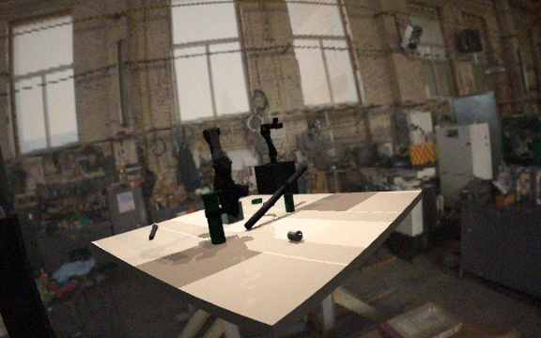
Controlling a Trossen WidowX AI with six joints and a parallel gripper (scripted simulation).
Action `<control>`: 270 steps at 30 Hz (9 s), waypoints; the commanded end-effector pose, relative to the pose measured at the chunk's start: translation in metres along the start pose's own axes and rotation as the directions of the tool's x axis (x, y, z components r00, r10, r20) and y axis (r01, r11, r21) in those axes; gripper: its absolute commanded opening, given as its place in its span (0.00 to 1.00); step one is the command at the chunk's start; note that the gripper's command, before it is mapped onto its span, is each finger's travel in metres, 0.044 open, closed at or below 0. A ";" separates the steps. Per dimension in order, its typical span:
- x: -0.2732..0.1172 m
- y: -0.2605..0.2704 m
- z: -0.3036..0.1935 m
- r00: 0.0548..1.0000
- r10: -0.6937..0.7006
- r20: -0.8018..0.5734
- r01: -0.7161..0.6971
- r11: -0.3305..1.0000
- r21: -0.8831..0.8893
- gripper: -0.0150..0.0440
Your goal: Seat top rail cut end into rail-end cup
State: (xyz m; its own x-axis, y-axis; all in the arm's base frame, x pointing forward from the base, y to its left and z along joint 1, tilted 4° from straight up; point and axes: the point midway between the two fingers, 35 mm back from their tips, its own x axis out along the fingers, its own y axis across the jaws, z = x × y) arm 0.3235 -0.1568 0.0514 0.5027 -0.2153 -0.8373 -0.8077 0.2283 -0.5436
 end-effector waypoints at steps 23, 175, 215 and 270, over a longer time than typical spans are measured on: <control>-0.009 0.017 -0.002 0.995 0.011 0.101 0.007 0.984 -0.180 0.25; -0.121 0.098 0.167 0.862 0.506 0.015 0.441 -0.765 0.470 1.00; -0.059 0.132 0.169 0.862 0.506 0.015 0.441 -0.765 0.470 1.00; -0.030 0.149 0.168 0.863 0.504 0.010 0.441 -0.764 0.471 0.25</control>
State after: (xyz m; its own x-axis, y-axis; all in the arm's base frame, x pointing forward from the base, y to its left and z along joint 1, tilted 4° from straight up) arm 0.2374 0.0428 -0.0187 0.0221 -0.0613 -0.9979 0.9856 0.1690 0.0115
